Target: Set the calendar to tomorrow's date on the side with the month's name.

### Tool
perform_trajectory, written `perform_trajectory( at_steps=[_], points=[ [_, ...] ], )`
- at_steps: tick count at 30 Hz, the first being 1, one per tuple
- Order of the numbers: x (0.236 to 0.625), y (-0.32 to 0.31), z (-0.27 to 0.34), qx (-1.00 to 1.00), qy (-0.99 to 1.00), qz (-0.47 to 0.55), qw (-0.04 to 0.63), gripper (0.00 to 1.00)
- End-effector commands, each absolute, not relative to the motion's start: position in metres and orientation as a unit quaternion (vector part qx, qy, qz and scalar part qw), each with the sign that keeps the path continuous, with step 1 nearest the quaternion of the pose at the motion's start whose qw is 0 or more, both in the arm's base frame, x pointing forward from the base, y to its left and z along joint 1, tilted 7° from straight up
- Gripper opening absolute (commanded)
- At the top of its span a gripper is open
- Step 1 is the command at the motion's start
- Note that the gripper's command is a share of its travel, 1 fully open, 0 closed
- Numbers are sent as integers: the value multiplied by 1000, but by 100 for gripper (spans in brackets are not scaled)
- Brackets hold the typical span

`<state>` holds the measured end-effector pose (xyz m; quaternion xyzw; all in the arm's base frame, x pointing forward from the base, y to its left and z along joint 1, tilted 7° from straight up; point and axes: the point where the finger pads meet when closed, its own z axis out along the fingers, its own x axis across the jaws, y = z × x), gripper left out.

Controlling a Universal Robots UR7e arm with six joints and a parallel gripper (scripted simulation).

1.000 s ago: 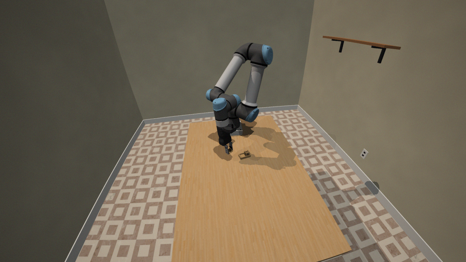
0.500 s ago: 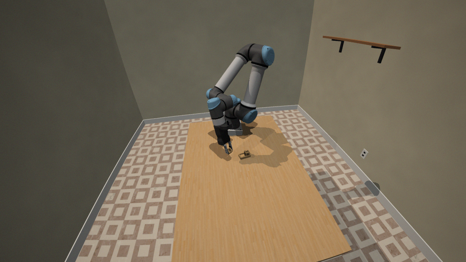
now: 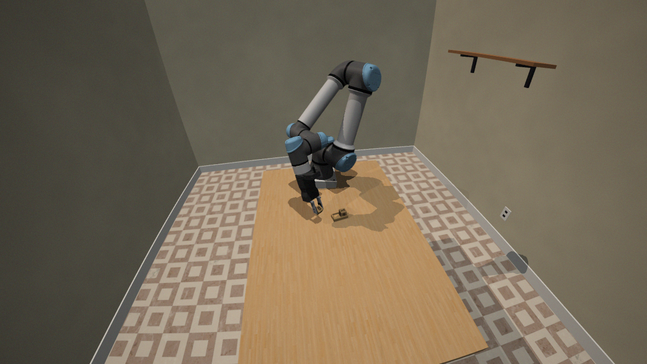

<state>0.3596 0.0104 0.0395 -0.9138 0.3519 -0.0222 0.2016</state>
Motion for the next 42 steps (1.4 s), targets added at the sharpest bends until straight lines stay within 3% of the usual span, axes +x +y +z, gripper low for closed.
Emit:
perform_trajectory(
  at_steps=[1, 12, 26, 42],
  points=[
    [359, 10, 38, -909, 350, -28, 225, 57],
    [359, 8, 39, -890, 348, -59, 287, 57],
    [359, 8, 39, -885, 347, -65, 303, 57],
    [357, 7, 37, -848, 337, -100, 395, 57]
  ],
)
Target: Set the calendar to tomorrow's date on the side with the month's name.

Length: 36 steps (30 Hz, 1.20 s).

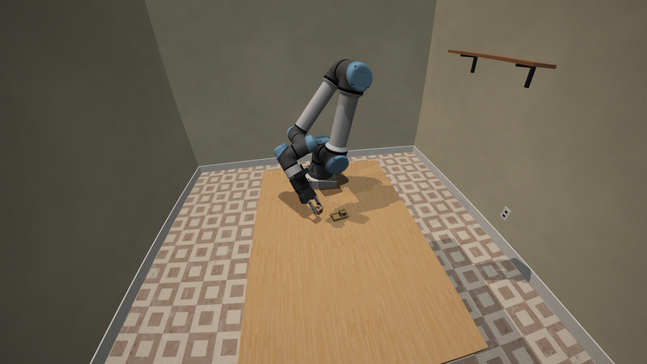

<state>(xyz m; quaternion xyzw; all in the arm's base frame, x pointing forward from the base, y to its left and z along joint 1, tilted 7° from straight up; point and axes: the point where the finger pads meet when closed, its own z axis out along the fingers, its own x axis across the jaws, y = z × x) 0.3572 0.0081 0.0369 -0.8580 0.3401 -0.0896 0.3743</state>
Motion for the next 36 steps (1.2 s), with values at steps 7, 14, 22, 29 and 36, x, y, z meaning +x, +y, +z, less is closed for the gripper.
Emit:
perform_trajectory(
  at_steps=[7, 14, 22, 29, 36],
  points=[
    [358, 6, 38, -842, 337, -108, 407, 57],
    [358, 6, 38, -842, 337, -108, 407, 57],
    [358, 6, 38, -842, 337, -108, 407, 57],
    [358, 6, 36, -842, 337, -108, 407, 57],
    [358, 7, 31, -842, 337, -108, 407, 57]
  ],
)
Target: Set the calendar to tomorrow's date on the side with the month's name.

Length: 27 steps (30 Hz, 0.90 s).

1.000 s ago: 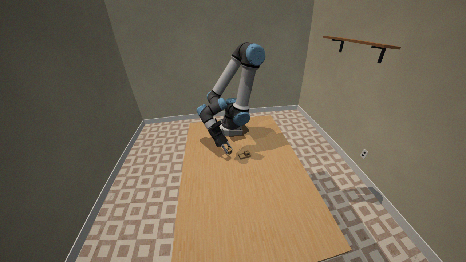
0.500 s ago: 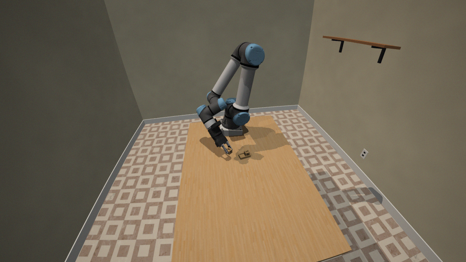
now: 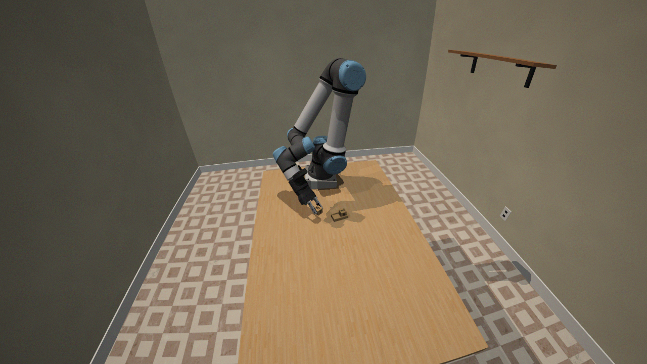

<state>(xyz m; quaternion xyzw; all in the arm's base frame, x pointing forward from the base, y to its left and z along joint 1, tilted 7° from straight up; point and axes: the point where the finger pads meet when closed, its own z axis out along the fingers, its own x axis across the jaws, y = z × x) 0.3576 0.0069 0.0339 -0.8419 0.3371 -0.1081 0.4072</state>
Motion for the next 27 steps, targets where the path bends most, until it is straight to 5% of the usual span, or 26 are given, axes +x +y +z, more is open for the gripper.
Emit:
perform_trajectory(
  at_steps=[1, 27],
  points=[
    [358, 7, 30, -842, 337, -108, 407, 57],
    [357, 12, -7, -842, 337, -108, 407, 57]
  ],
)
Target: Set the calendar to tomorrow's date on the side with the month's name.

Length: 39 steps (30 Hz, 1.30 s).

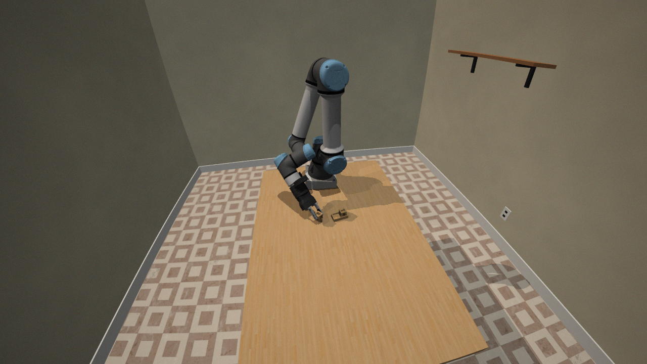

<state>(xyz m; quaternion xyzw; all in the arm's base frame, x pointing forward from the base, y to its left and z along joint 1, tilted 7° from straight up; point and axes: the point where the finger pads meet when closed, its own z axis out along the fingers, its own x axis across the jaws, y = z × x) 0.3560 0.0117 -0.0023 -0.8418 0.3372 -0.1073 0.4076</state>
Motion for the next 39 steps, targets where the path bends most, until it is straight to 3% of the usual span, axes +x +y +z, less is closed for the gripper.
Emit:
perform_trajectory(
  at_steps=[1, 39],
  points=[
    [357, 12, -8, -842, 337, -108, 407, 57],
    [357, 14, -26, -842, 337, -108, 407, 57]
  ],
)
